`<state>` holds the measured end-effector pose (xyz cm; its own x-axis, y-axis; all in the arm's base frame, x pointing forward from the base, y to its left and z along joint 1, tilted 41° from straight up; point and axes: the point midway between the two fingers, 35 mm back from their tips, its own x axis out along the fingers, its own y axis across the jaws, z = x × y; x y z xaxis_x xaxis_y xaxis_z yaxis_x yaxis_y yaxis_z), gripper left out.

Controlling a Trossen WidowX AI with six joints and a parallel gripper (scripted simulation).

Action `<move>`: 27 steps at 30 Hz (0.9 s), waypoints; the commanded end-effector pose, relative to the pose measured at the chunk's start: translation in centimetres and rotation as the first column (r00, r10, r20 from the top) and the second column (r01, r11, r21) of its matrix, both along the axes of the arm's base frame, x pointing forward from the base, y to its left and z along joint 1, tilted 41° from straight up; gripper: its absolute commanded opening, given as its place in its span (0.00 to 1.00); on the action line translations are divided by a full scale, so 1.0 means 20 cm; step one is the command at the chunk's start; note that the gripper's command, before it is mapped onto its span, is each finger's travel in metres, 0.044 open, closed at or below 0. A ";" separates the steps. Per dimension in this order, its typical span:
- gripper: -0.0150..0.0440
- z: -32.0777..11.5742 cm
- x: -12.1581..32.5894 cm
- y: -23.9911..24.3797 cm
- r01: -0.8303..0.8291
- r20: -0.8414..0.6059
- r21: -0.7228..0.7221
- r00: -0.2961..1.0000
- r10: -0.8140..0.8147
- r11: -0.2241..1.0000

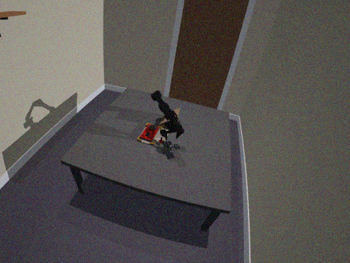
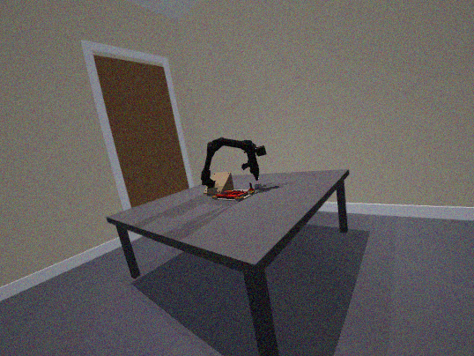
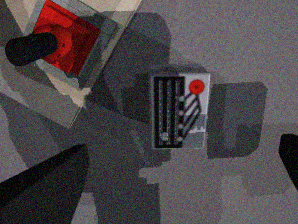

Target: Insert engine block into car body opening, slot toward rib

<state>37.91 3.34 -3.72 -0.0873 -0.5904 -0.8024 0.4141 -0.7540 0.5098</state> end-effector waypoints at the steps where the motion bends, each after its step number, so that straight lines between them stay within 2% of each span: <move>1: 1.00 -0.04 -0.01 -0.02 0.007 0.006 -0.009 1.000 -0.007 1.000; 27: 1.00 -0.19 -0.04 -0.14 0.046 0.015 -0.040 0.999 -0.046 0.998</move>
<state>37.42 0.78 -7.11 -0.0995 -0.6120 -0.7846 0.3760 -0.7532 0.5398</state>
